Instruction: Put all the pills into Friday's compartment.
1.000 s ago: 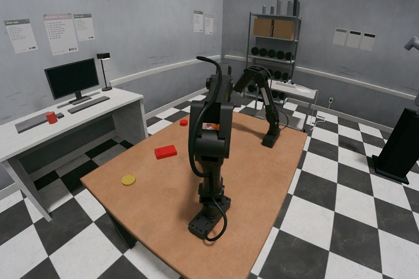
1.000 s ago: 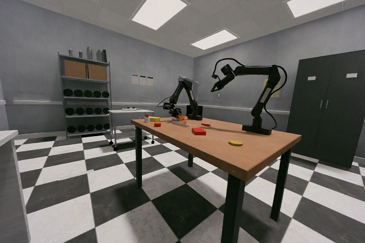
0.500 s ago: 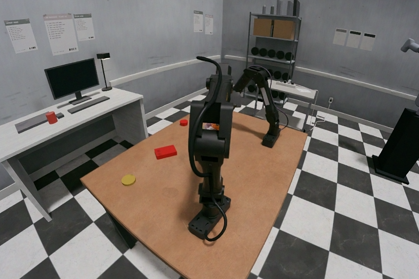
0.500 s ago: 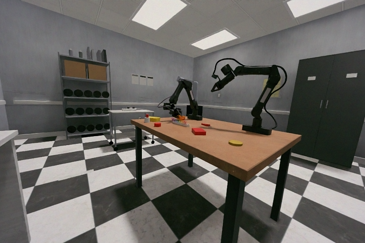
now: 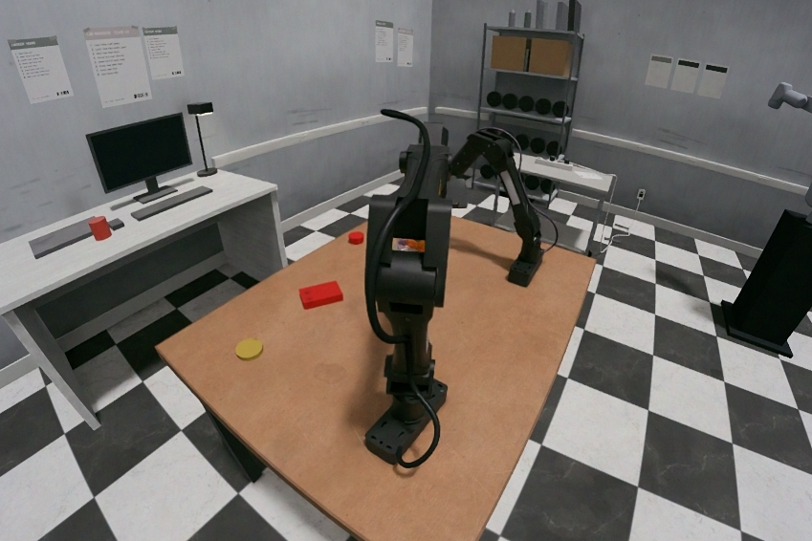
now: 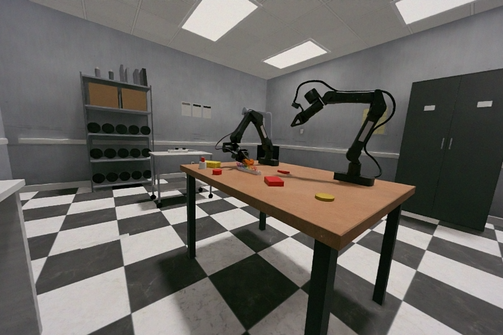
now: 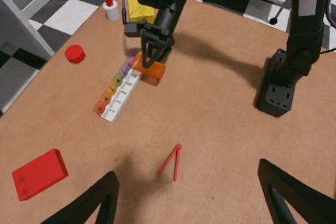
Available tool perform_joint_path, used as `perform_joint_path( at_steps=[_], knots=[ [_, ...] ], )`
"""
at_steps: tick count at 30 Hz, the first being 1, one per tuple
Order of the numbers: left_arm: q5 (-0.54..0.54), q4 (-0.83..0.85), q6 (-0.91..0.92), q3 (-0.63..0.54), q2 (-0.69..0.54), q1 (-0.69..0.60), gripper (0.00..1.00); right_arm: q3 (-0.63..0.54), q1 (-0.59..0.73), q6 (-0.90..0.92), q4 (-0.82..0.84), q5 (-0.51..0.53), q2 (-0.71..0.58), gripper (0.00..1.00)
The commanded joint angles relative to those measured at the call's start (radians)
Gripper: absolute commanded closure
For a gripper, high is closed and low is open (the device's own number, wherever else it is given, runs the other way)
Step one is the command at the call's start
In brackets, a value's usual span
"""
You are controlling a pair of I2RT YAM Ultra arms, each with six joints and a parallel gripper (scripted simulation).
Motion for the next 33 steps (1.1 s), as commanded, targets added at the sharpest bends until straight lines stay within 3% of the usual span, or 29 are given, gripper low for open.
perform_joint_path(
  at_steps=[1,27,33],
  knots=[
    [-0.002,0.007,-0.002,0.020,-0.004,-0.004,0.00,0.067,0.013,-0.009,-0.100,-0.010,0.016,0.64],
    [-0.002,0.007,-0.002,0.020,-0.004,-0.004,0.00,0.098,0.013,-0.015,-0.168,-0.009,0.038,0.64],
    [-0.002,0.007,-0.002,0.020,-0.004,-0.004,0.00,0.178,0.015,0.003,-0.253,-0.004,0.089,0.64]
  ],
)
